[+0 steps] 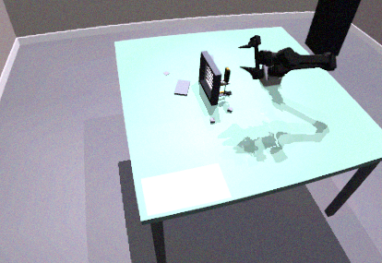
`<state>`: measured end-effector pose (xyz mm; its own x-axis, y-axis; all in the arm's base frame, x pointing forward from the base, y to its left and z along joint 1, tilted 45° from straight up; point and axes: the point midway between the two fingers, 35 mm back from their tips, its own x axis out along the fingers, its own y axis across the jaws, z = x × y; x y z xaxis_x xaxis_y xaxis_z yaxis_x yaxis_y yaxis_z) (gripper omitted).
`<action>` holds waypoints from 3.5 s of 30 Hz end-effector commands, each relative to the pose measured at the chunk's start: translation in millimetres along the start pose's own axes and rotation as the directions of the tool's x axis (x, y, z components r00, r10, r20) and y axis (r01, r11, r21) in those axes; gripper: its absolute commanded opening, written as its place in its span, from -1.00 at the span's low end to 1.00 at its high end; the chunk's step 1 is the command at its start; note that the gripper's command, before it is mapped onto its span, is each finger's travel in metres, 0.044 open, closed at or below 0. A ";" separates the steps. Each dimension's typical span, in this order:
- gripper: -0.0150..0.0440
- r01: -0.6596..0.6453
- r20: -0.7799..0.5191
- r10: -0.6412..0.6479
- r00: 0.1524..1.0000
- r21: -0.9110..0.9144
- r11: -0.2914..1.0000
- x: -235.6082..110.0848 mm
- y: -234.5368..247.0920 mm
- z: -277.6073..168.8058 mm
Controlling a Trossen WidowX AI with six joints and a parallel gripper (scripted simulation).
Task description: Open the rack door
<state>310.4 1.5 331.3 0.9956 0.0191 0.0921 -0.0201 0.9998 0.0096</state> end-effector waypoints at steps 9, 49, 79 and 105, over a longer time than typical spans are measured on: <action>0.50 -0.050 -0.234 0.035 0.972 -0.061 0.997 21.6 -4.5 -37.0; 0.50 -0.262 -0.863 0.452 0.226 0.393 0.881 5.3 -26.9 -176.6; 0.50 -0.078 -0.697 0.716 -0.028 0.716 0.694 -10.0 -24.0 -185.4; 0.50 -0.054 -0.707 0.700 -0.102 0.706 0.706 -12.6 6.1 -214.7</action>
<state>319.7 5.8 122.3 -0.0338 0.7098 -0.7036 -0.1456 0.6930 0.7061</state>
